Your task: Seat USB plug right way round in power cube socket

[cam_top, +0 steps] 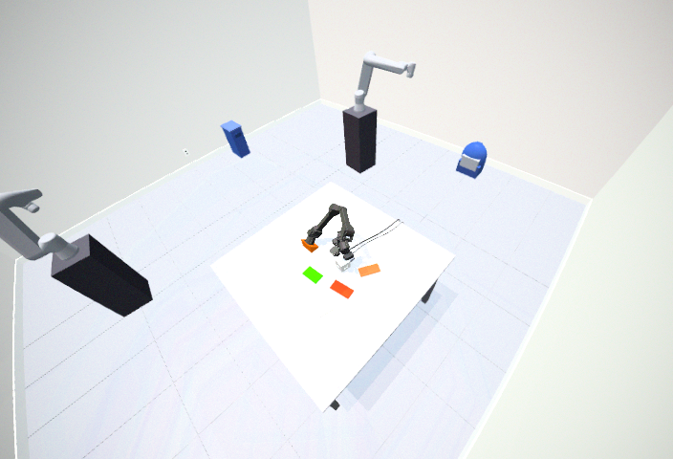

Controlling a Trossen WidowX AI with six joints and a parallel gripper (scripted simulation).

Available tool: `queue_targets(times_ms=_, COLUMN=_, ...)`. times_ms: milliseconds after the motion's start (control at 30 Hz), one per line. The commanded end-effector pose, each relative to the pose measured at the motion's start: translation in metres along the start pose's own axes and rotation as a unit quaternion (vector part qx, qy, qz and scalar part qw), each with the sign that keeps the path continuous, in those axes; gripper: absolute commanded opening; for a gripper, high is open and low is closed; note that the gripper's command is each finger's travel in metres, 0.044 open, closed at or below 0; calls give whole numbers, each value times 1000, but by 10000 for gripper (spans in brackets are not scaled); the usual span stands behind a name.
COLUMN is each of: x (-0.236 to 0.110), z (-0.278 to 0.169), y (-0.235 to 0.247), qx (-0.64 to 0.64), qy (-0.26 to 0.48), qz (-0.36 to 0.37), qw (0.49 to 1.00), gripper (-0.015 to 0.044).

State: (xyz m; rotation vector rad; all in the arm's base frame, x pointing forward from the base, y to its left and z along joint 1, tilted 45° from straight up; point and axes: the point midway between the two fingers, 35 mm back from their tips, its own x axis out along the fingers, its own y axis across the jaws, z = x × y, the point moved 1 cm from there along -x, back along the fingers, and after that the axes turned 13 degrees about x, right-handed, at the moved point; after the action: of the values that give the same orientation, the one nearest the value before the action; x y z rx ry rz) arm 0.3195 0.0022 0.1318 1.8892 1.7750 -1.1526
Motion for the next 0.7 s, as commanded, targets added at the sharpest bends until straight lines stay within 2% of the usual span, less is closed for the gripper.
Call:
queue_targets(times_ms=0, x=4, z=0, y=-1, qx=2, qy=2, qz=-1, qw=1000, gripper=440)
queue_targets(times_ms=567, x=19, z=0, y=-1, qx=2, qy=2, qz=-1, qw=1000, gripper=440)
queue_targets(times_ms=667, x=17, z=0, y=0, qx=0, qy=0, qz=0, qw=1000, gripper=361)
